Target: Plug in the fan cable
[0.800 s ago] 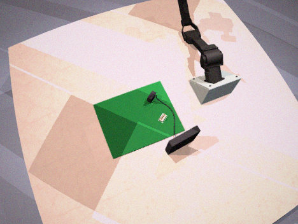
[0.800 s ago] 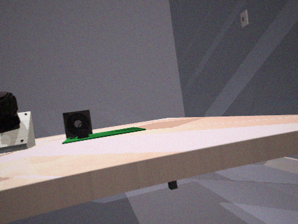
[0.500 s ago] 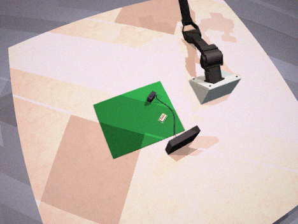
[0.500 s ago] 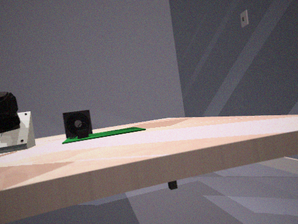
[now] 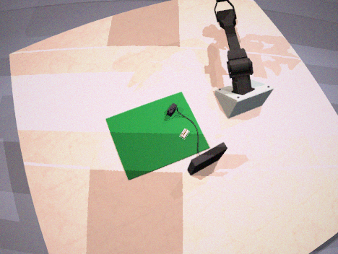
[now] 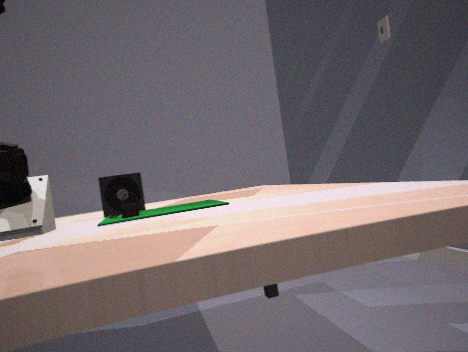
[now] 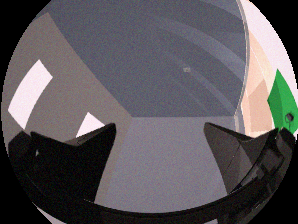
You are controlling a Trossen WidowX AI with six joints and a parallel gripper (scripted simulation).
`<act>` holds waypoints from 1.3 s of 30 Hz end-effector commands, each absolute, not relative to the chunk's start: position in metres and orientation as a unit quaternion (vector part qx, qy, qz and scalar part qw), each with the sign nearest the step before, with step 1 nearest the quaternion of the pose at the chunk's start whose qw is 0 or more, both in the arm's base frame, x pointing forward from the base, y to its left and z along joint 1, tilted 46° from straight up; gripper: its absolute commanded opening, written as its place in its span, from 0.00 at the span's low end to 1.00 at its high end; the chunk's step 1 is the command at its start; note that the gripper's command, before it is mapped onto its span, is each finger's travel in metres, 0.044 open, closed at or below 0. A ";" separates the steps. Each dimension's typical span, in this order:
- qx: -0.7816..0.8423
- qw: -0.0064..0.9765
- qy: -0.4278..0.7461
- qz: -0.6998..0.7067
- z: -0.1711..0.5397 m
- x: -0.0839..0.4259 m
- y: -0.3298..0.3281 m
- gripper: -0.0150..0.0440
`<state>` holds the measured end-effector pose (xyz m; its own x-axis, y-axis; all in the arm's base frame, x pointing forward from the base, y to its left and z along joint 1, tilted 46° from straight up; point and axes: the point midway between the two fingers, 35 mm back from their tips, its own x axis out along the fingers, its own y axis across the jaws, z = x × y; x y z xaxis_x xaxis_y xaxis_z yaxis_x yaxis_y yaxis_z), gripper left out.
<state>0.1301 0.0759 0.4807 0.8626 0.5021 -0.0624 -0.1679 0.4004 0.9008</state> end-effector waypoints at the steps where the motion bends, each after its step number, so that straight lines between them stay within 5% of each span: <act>1: 0.393 0.887 0.216 0.107 0.432 0.178 0.103 1.00; 14: 0.048 0.888 0.440 -0.123 0.264 0.272 0.093 1.00; 21: -0.126 0.785 0.575 -0.192 0.185 0.287 0.052 1.00; 32: -0.365 0.452 0.797 -0.168 0.080 0.267 -0.035 1.00; 39: -0.367 0.445 0.799 -0.166 0.078 0.266 -0.036 1.00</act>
<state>0.2671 -0.0327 0.0794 -0.3196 -0.7260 -0.6089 -0.4038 0.6857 -0.6056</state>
